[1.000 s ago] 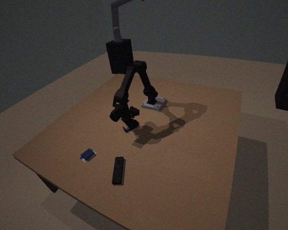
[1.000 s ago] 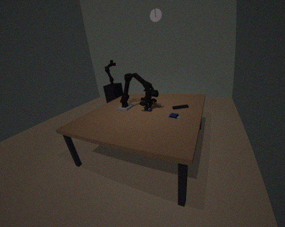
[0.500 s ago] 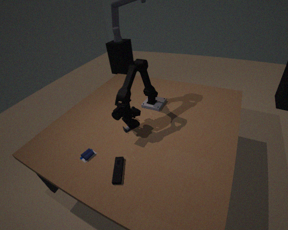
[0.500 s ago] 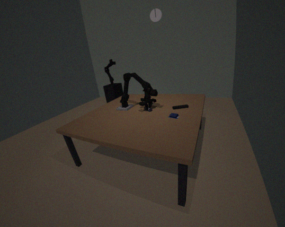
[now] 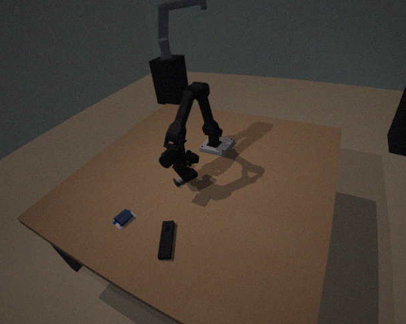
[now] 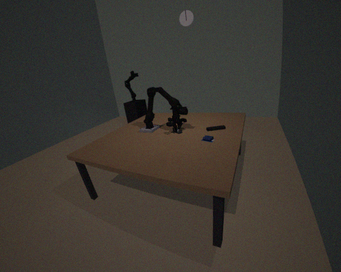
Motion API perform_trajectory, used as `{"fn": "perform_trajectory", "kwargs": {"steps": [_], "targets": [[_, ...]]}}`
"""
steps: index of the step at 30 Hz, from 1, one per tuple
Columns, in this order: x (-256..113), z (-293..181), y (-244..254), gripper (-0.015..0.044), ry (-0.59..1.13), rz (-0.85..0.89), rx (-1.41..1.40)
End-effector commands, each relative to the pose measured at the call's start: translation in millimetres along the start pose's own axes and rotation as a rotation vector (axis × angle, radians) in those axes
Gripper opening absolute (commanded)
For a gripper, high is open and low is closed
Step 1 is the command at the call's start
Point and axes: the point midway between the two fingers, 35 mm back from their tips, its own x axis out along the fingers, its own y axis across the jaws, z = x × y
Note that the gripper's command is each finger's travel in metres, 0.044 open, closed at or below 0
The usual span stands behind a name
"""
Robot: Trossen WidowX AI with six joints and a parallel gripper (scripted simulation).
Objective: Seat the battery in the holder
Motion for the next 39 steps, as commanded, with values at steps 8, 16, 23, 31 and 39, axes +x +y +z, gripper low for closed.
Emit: {"fn": "perform_trajectory", "kwargs": {"steps": [8,16,23,31,39], "targets": [[0,8,1,0.0087,0.010,0.001,0.003],[0,9,1,0.0087,0.012,-0.001,0.003],[1,9,1,0.0139,0.013,-0.003,0.003],[-6,9,1,0.0189,0.013,-0.003,0.002],[-13,9,1,0.0216,0.013,-0.004,0.001]]}}
